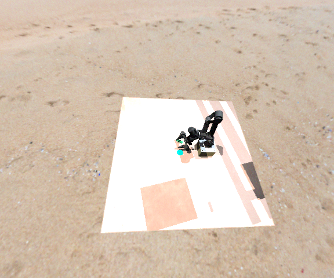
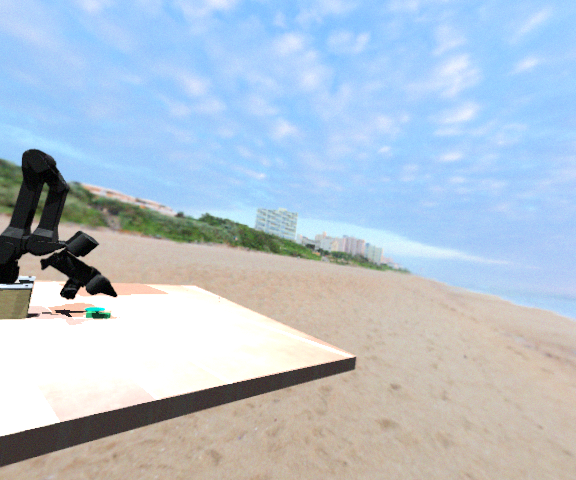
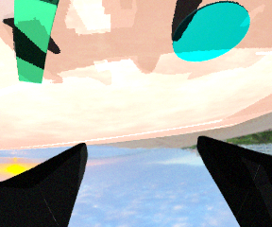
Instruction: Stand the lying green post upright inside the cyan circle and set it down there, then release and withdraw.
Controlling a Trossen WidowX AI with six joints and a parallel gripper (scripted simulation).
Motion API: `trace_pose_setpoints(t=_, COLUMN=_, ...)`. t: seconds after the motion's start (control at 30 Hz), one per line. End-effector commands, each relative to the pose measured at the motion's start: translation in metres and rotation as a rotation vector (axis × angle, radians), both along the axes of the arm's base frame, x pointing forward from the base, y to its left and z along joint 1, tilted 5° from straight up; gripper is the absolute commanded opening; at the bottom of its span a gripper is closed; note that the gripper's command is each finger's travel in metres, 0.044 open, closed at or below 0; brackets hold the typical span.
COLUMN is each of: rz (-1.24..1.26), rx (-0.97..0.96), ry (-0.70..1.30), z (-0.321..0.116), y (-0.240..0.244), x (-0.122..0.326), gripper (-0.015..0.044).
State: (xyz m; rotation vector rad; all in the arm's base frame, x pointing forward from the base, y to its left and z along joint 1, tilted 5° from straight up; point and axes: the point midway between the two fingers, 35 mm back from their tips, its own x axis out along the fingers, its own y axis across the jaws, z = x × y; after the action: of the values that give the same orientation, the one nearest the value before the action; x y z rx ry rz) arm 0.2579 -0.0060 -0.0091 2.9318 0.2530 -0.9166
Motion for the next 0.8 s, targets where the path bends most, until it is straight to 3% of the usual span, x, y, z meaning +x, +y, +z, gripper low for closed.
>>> trace_pose_setpoints(t=0.0, rz=0.007, rx=-0.013, ry=0.003, z=-0.001, y=0.000, x=0.001, gripper=0.0374)
trace_pose_setpoints(t=0.2, rz=0.273, rx=-0.401, ry=0.114, z=-0.015, y=-0.016, x=0.024, gripper=0.0232)
trace_pose_setpoints(t=0.5, rz=0.897, rx=-0.939, ry=0.297, z=-0.007, y=-0.038, x=0.044, gripper=0.0232)
trace_pose_setpoints(t=0.77, rz=1.624, rx=-1.235, ry=0.362, z=0.032, y=-0.053, x=0.036, gripper=0.0232)
